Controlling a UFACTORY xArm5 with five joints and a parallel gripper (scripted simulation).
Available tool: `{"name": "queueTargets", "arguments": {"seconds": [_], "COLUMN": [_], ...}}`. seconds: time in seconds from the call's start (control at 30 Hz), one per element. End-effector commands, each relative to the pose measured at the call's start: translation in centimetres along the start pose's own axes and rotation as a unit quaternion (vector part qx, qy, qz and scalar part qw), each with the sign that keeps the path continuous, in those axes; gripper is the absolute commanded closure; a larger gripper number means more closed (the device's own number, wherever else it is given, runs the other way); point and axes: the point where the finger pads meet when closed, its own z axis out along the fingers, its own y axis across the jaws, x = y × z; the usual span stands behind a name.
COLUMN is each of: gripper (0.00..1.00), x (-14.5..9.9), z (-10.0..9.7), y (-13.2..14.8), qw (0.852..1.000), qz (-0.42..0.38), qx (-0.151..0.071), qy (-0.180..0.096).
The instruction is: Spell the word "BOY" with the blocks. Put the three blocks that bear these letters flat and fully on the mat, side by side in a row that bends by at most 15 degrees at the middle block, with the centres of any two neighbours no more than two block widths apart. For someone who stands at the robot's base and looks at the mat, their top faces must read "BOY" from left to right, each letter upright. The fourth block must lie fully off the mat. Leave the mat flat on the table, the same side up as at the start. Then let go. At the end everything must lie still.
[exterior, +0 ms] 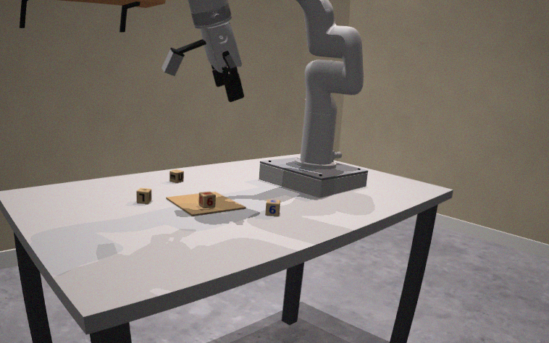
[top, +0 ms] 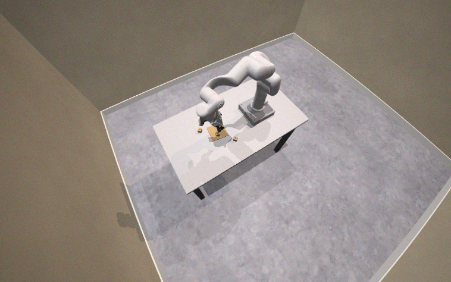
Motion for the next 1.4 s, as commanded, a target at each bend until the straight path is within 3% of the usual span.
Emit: {"name": "queueTargets", "arguments": {"seconds": [0.0, 0.6, 0.77, 0.9, 1.03, 1.1, 1.17, 1.37], "gripper": [0.00, 0.00, 0.00, 0.00, 0.00, 0.00, 0.00, 0.00], "x": [0.0, 0.0, 0.2, 0.6, 1.0, 1.0, 1.2, 1.4], "z": [-0.2, -0.2, -0.3, -0.6, -0.8, -0.8, -0.8, -0.6], "y": [0.0, 0.0, 0.7, 2.3, 5.1, 5.1, 7.0, 9.9], "qw": [1.000, 1.000, 1.000, 0.999, 0.994, 0.994, 0.989, 0.979], "qz": [0.000, 0.000, -0.008, -0.028, -0.061, -0.061, -0.081, -0.112], "qx": [0.001, 0.001, 0.010, 0.032, 0.063, 0.063, 0.079, 0.099], "qy": [0.002, 0.002, 0.009, 0.028, 0.066, 0.066, 0.093, 0.139]}}
